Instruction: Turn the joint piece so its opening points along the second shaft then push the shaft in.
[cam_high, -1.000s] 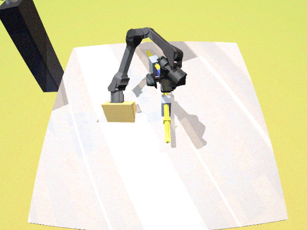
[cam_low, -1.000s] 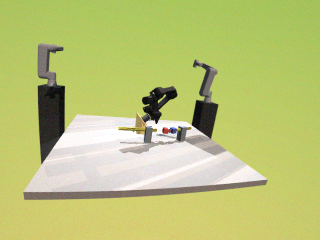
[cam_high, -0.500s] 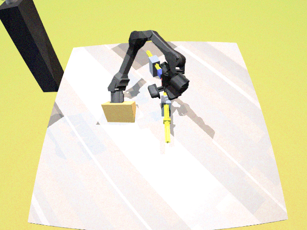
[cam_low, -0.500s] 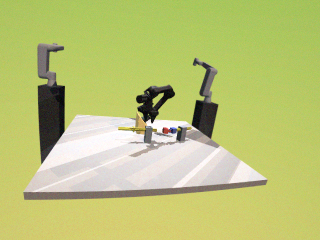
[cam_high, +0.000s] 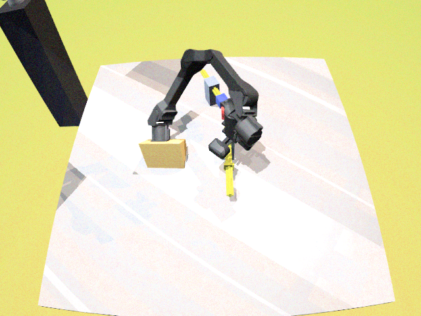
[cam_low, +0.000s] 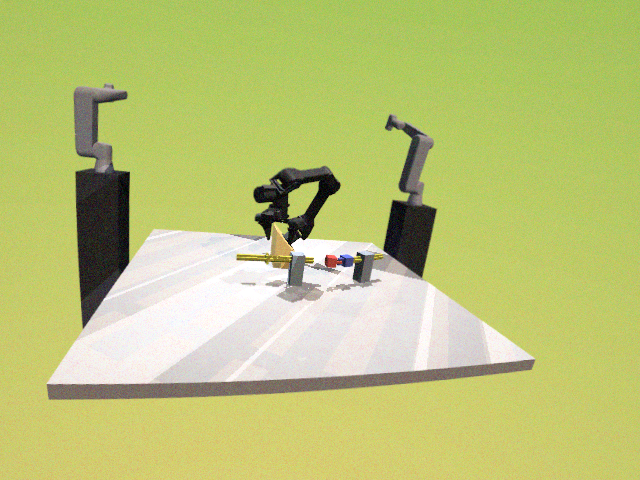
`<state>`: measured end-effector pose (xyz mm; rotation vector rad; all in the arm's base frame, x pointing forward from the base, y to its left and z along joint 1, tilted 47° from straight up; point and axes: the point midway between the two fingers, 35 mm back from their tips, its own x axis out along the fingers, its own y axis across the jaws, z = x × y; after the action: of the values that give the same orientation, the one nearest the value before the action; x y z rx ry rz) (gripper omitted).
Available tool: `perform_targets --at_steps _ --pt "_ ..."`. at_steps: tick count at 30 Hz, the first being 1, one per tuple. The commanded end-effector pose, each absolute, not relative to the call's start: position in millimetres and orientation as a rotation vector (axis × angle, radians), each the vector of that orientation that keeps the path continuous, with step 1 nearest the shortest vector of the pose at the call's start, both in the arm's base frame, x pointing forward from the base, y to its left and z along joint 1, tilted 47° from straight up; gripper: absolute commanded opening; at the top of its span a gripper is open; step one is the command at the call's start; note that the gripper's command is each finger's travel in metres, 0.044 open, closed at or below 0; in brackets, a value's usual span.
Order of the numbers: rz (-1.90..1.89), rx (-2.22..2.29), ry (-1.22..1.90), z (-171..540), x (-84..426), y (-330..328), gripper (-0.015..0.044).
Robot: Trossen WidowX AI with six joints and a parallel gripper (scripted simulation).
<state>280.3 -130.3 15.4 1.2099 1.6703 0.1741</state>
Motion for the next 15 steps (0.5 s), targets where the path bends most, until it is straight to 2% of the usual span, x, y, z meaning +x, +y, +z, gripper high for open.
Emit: perform_targets --at_steps 1,15 --pt "0.283 1.068 1.623 -1.3 280.9 -148.5 0.0440" --pt "0.600 0.661 1.473 -55.6 273.0 -193.8 0.0440"
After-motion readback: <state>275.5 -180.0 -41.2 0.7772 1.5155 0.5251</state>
